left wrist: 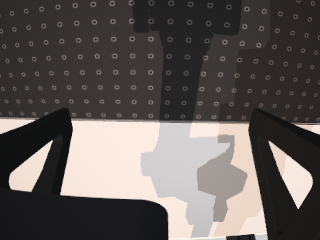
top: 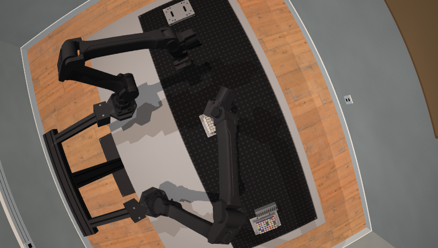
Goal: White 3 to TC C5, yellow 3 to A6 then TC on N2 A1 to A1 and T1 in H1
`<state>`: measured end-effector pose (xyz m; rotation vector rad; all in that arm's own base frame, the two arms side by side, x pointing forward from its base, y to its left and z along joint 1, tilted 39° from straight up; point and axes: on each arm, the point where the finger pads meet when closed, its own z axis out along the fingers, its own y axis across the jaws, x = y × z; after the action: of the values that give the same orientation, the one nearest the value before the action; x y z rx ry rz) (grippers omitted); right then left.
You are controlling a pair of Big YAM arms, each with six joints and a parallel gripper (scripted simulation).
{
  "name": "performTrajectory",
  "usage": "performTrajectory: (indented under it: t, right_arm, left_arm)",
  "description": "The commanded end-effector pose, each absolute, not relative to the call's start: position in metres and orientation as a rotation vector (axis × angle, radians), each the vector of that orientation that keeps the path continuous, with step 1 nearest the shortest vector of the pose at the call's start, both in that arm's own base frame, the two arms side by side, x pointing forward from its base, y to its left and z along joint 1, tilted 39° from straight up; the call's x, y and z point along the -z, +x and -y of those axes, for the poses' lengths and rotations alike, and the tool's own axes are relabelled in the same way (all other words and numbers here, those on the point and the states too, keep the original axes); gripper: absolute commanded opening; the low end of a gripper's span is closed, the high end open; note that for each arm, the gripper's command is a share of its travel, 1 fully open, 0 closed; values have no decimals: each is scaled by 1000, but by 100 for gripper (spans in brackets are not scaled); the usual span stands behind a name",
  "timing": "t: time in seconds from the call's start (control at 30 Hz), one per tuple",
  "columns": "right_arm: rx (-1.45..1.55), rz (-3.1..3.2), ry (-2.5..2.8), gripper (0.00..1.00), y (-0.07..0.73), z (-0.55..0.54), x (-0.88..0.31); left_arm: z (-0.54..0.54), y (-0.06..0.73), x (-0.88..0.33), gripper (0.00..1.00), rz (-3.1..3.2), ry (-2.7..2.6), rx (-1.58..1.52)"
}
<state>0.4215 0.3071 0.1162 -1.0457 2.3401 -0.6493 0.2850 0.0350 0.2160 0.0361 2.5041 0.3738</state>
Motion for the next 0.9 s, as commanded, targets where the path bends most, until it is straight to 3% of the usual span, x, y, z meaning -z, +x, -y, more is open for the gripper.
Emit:
performTrajectory:
  t: [0.0, 0.87]
  right_arm:
    - [656, -2347, -1049, 7, 427, -305, -106]
    - [657, -2349, -1047, 7, 431, -302, -102]
  left_arm:
    - [-34, 290, -229, 100, -2478, 50, -371]
    - [-34, 290, -229, 100, -2478, 50, -371]
